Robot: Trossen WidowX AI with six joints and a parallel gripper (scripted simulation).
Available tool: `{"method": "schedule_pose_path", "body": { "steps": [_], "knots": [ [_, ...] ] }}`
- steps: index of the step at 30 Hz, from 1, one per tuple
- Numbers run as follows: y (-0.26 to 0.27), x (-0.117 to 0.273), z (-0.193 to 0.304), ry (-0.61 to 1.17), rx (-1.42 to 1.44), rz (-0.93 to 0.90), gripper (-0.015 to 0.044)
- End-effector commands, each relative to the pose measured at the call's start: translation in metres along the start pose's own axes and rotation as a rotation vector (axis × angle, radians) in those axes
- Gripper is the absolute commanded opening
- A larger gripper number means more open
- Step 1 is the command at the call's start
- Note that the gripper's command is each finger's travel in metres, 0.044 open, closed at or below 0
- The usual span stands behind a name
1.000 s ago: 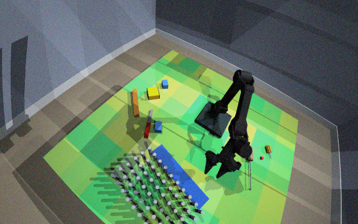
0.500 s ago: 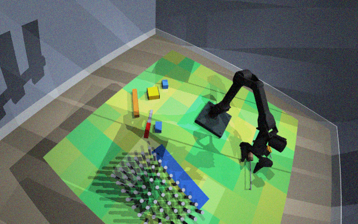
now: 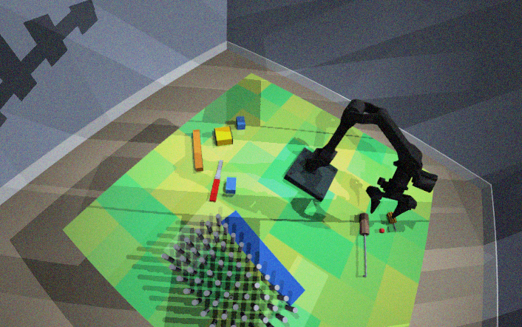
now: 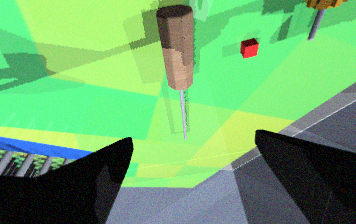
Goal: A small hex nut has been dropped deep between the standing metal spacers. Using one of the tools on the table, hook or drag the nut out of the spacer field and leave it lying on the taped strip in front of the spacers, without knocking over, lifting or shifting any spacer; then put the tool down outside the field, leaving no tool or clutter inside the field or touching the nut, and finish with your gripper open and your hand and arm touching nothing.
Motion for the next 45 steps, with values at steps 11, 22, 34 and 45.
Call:
{"method": "schedule_pose_path", "body": {
  "steps": [11,22,34,45],
  "knots": [
    [0.002,-0.049,-0.031,0.004,0.03,-0.006,0.044],
    [0.003,-0.051,-0.027,0.004,0.03,-0.006,0.0387],
    [0.003,-0.052,-0.027,0.004,0.03,-0.006,0.028],
    [0.001,-0.066,-0.036,0.004,0.03,-0.006,0.028]
  ]
}}
Point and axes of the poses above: the point midway between the two fingers, 35 mm back from their tips, its own x axis back along the fingers, its own y axis across the jaws, z = x × y, the point moved 2 cm from there along x, back along the fingers, and after that the axes turned 5 degrees about x, right-handed, at the moved point
